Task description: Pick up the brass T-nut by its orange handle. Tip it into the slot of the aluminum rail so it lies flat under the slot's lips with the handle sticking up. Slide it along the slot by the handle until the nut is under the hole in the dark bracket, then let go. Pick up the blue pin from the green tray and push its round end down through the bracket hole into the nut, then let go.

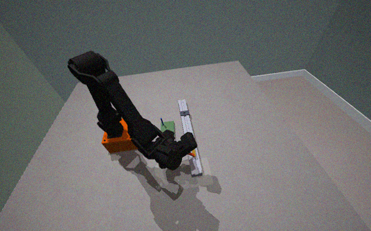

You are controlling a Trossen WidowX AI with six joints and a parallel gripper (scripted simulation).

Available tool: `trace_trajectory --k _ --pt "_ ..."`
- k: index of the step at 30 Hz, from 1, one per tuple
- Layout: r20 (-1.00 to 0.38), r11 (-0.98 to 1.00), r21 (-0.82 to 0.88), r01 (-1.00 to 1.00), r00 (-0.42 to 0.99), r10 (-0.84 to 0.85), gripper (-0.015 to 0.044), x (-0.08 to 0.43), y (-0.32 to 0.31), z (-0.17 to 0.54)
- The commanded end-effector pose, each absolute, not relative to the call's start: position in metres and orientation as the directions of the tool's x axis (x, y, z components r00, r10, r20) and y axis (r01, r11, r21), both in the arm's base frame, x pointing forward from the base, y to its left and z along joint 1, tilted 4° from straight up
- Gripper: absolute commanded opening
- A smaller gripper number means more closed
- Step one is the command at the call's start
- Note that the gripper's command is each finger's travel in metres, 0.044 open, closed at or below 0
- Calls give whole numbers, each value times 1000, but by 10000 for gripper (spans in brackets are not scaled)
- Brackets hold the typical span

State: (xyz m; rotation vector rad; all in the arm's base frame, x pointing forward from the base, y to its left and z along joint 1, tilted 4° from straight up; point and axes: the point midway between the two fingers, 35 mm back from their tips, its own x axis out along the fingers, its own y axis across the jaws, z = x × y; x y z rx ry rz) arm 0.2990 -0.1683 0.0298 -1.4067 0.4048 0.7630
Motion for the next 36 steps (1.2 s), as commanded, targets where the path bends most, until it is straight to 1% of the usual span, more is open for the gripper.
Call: trace_trajectory --k 1,36 --pt "-668 -20 -729 -685 704 240 -150 299 -167 26" --pt "-688 -18 -709 -705 686 238 -150 301 -167 22"
